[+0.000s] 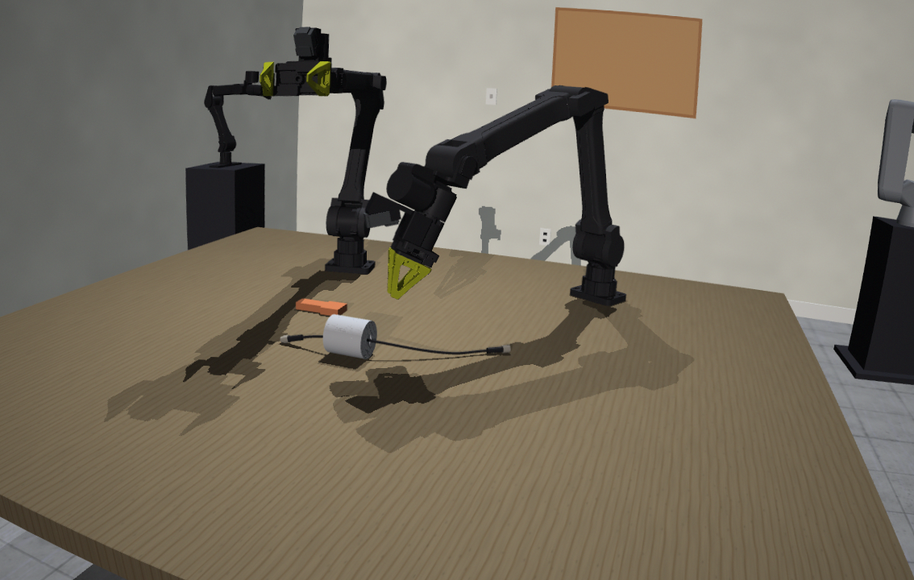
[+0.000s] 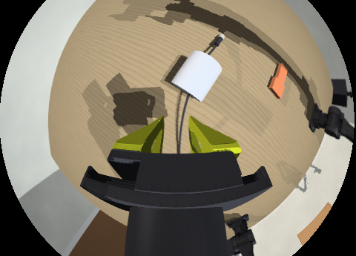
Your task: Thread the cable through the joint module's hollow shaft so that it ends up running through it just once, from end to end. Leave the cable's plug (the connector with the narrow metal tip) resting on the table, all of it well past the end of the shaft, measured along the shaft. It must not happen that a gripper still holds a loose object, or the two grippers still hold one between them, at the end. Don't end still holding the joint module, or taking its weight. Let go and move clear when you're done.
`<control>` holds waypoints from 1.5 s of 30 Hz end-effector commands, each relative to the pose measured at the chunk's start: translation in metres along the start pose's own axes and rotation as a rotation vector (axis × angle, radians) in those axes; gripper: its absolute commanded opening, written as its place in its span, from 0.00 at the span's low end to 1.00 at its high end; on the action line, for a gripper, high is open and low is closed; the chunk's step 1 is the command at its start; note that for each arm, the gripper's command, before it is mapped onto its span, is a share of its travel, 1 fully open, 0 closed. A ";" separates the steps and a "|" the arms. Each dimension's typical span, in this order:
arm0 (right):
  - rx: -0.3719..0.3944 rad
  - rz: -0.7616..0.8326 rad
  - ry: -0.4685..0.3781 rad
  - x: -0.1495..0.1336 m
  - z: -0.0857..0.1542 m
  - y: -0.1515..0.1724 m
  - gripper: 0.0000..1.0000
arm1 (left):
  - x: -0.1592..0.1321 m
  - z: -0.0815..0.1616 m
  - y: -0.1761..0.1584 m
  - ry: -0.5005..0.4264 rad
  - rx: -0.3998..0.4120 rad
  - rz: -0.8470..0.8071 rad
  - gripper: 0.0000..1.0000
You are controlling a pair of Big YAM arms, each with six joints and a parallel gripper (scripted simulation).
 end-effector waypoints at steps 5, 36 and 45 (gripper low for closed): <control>-0.019 0.005 -0.042 0.030 -0.006 -0.010 0.96 | 0.026 0.072 -0.017 -0.229 0.078 0.086 0.32; -0.001 0.009 -0.044 0.032 -0.002 -0.001 0.96 | 0.013 0.327 -0.061 -1.079 0.141 0.372 0.32; -0.008 0.010 -0.079 0.049 0.002 -0.005 0.96 | 0.005 0.327 -0.058 -1.115 0.148 0.387 0.32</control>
Point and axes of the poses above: on each arm, the point where the finger pads meet when closed, its own z axis back along the fingers, its own y axis across the jaws, x = y × z, the point moved 4 cm from there along z, back along the fingers, and after that the axes turned 13 degrees about z, right-handed, at the moved point
